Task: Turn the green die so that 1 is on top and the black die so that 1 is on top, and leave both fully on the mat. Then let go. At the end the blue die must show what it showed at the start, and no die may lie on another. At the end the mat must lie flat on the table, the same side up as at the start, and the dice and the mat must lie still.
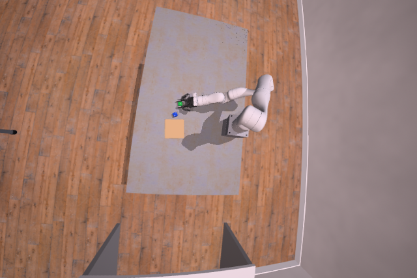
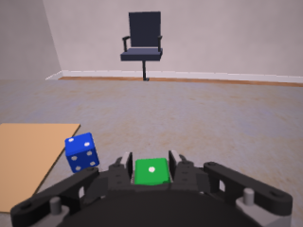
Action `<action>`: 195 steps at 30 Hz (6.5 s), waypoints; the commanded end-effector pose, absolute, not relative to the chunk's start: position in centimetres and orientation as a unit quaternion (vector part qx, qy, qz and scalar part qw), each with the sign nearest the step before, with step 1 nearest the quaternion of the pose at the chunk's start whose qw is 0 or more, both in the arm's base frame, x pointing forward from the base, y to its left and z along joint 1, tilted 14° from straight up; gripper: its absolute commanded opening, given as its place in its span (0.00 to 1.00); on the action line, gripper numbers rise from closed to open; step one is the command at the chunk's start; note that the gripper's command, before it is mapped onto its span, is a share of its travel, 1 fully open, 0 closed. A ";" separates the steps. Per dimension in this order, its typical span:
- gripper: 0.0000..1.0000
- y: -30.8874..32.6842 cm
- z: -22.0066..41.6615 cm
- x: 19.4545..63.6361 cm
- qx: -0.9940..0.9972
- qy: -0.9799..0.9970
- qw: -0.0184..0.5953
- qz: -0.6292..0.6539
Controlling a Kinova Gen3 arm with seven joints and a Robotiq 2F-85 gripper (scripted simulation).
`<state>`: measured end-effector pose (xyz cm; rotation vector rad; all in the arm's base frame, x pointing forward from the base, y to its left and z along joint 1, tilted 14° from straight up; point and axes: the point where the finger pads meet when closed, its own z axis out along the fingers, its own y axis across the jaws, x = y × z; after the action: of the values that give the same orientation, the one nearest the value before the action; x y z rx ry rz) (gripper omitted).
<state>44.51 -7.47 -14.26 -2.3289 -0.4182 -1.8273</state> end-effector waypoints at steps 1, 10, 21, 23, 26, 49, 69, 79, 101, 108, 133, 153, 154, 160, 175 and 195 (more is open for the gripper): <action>0.46 -7.5 -14.2 44.5 -0.776 -0.139 0.076 -0.610; 0.46 -7.5 -14.2 44.5 -0.776 -0.139 0.076 -0.610; 0.46 -7.5 -14.2 44.5 -0.776 -0.139 0.076 -0.610; 0.46 -7.5 -14.2 44.5 -0.776 -0.139 0.076 -0.610; 0.46 -7.5 -14.2 44.5 -0.776 -0.139 0.076 -0.610; 0.46 -7.5 -14.2 44.3 -0.776 -0.139 0.076 -0.610; 0.46 -8.9 -13.0 39.9 -0.776 -0.139 0.076 -0.610; 0.46 -8.9 -12.2 39.7 -0.776 -0.139 0.076 -0.610; 0.46 -9.1 -7.2 38.4 -0.776 -0.139 0.076 -0.610; 0.46 -9.0 -7.1 38.5 -0.777 -0.139 0.076 -0.609; 0.46 -8.9 -6.7 38.9 -0.813 -0.143 0.068 -0.560; 0.46 -8.5 -5.8 39.8 -0.887 -0.152 0.046 -0.434; 0.46 -8.5 -5.8 39.9 -0.891 -0.153 0.045 -0.425; 0.46 -8.3 -5.4 40.3 -0.915 -0.156 0.035 -0.370; 0.46 -8.0 -4.4 41.2 -0.955 -0.158 0.014 -0.251; 0.46 -7.9 -4.2 41.3 -0.977 -0.161 -0.004 -0.142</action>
<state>40.60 -8.09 -4.64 -3.0704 -0.4861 -0.4397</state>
